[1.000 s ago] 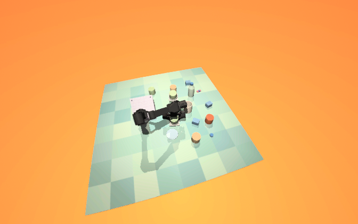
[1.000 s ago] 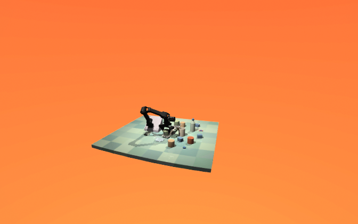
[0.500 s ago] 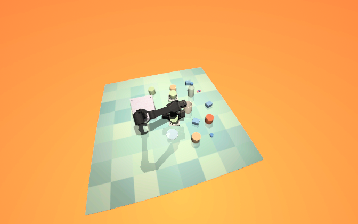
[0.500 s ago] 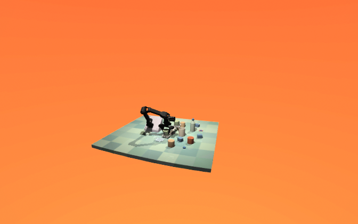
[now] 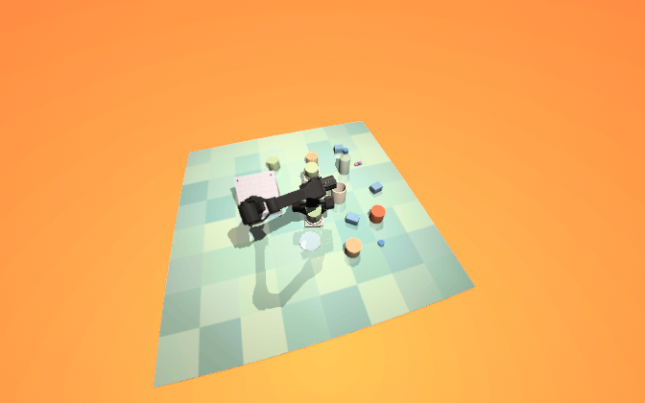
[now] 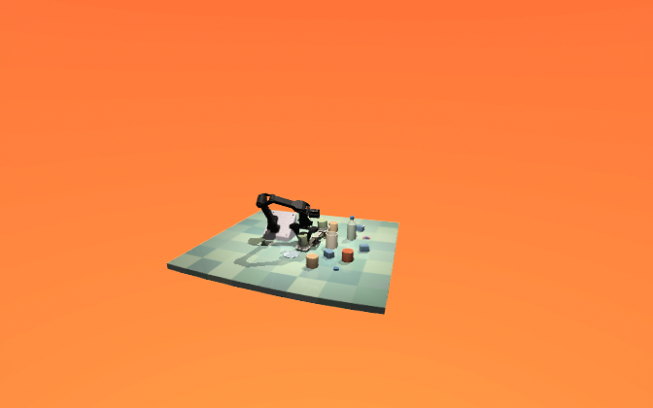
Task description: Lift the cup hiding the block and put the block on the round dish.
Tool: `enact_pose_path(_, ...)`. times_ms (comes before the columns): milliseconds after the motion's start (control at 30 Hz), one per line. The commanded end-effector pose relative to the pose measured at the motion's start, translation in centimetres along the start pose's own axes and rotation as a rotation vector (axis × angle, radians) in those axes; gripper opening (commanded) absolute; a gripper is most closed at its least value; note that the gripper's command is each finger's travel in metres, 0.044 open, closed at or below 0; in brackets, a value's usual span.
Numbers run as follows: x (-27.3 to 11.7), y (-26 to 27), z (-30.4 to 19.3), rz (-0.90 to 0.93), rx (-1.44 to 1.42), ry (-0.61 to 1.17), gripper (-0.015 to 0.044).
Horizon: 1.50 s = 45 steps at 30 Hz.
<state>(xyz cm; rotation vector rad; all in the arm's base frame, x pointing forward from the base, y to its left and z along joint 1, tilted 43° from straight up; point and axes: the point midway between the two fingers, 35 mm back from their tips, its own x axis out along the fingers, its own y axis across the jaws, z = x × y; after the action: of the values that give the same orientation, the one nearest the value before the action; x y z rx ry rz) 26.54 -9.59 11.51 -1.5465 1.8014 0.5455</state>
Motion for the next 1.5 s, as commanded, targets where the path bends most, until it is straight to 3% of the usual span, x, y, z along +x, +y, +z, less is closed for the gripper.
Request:
enact_pose_path(0, -0.9, -0.4, 0.1, -0.014, 0.004, -0.010, 0.0000)
enact_pose_path(1467, -6.7, -0.4, 0.2, -0.052, -0.041, -0.028, 0.0000)
